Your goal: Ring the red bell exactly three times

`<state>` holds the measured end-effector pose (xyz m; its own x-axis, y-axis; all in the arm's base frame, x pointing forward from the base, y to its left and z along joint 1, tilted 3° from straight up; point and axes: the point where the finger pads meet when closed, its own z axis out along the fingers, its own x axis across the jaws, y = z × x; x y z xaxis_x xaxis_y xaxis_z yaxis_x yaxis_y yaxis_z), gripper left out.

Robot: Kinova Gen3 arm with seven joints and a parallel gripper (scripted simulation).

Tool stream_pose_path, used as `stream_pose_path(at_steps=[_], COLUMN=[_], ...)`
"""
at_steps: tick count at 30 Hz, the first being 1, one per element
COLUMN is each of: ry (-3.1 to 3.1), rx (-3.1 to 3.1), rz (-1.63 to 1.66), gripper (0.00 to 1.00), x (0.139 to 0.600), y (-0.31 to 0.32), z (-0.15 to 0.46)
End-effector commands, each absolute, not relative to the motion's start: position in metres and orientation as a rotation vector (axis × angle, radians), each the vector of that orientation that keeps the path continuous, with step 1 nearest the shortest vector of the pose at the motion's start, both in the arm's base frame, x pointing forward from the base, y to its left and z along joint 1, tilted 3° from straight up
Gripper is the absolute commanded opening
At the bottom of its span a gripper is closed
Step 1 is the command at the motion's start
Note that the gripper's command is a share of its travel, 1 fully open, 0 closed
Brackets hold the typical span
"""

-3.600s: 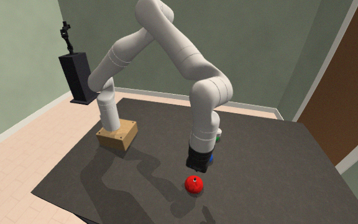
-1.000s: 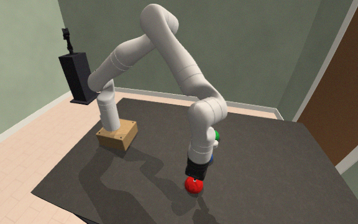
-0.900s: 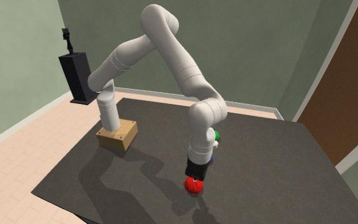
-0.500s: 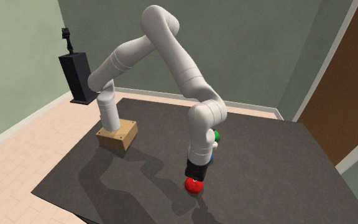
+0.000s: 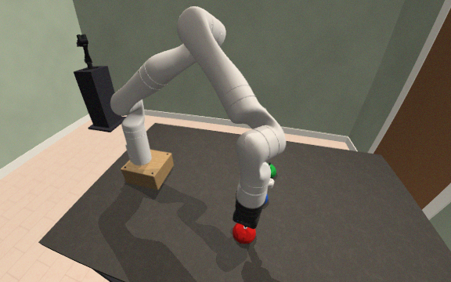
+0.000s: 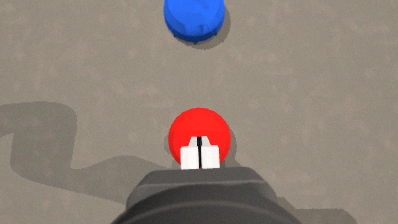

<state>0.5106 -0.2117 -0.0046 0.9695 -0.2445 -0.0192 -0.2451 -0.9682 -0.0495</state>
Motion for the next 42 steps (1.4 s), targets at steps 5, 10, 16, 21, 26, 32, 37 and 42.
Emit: stream_pose_path(at_steps=[5, 10, 16, 21, 26, 32, 37, 42], ry=[0.382, 0.382, 0.382, 0.382, 0.382, 0.382, 0.382, 0.382], rx=[-3.067, -3.067, -3.067, -3.067, -3.067, -3.067, -3.067, -3.067], rz=[0.016, 0.016, 0.016, 0.016, 0.016, 0.016, 0.016, 0.016], gripper=[0.17, 0.17, 0.17, 0.17, 0.17, 0.17, 0.17, 0.17], x=[0.5113, 0.5113, 0.5113, 0.5113, 0.5113, 0.5113, 0.5113, 0.5113], y=[-0.2121, -0.2121, -0.2121, -0.2121, -0.2119, -0.2116, -0.2116, -0.2116], z=[-0.0035, -0.0035, -0.0035, -0.0037, -0.0078, -0.0133, -0.0135, -0.0135])
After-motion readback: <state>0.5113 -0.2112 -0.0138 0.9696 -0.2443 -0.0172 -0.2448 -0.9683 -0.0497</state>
